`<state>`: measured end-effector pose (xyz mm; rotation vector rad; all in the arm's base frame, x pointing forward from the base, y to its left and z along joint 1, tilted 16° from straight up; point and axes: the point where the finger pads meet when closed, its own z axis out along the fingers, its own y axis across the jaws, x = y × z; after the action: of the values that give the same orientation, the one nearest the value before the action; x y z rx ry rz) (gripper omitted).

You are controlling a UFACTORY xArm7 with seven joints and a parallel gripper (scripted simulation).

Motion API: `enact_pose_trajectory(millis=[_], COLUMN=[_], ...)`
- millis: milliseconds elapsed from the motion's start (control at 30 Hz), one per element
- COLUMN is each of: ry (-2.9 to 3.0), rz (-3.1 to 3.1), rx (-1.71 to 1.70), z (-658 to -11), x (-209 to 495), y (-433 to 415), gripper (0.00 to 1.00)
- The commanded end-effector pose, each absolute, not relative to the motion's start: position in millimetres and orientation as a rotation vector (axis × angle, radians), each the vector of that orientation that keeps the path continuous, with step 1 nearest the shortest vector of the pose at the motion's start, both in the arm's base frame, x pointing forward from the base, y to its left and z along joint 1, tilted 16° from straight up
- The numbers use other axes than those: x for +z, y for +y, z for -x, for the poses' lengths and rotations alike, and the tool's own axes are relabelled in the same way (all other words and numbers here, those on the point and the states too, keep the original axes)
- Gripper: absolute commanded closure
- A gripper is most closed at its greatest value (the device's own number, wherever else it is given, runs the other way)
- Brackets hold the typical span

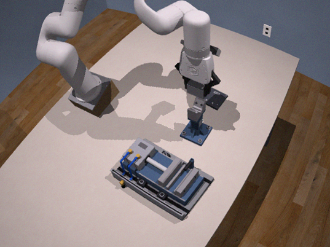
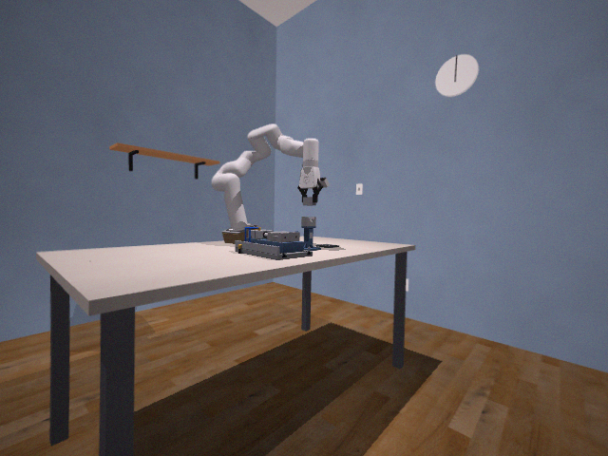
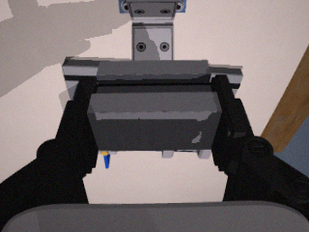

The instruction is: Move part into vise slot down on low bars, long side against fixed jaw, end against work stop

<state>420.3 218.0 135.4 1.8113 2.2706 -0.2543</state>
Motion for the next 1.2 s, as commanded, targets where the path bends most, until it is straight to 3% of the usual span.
enact_pose_trajectory(millis=[0, 1167], ry=[2.270, 2.234], rz=[-1.810, -1.782], rx=[-0.249, -0.296], z=[-421.2, -419.4], x=[137.0, 136.8], y=[218.8, 219.1], gripper=[1.00, 1.00])
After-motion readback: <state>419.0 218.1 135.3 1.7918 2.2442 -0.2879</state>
